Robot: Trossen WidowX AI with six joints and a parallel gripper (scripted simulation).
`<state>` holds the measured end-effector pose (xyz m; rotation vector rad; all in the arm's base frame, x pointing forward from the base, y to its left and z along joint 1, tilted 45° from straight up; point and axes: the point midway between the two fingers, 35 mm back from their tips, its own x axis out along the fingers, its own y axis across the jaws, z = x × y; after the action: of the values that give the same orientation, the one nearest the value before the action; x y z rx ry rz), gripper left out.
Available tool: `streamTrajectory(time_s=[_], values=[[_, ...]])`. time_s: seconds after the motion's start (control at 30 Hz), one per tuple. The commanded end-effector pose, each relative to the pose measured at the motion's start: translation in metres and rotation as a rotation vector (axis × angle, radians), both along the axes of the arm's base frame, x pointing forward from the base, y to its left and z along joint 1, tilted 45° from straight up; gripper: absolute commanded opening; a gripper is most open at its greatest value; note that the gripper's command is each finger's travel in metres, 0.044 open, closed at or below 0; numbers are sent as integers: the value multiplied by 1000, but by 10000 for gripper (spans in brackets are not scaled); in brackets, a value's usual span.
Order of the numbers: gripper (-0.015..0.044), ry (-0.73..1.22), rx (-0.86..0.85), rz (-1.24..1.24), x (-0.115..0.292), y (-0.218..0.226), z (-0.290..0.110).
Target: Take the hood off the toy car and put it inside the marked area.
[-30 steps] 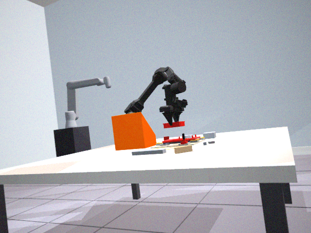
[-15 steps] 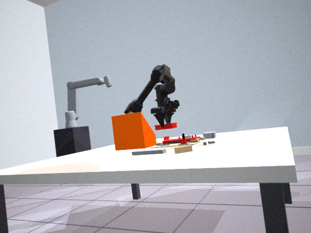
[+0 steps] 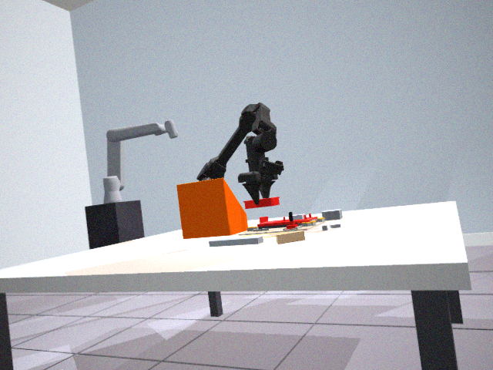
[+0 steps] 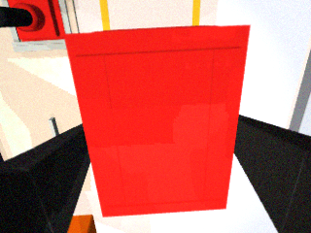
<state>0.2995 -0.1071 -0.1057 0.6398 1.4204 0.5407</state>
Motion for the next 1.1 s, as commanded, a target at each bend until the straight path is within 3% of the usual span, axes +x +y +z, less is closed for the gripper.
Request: streamTrajectory(time_s=[0.0,1.07], values=[[0,4,3,-4,0,2,-3],[0,4,3,-4,3,16,-18]])
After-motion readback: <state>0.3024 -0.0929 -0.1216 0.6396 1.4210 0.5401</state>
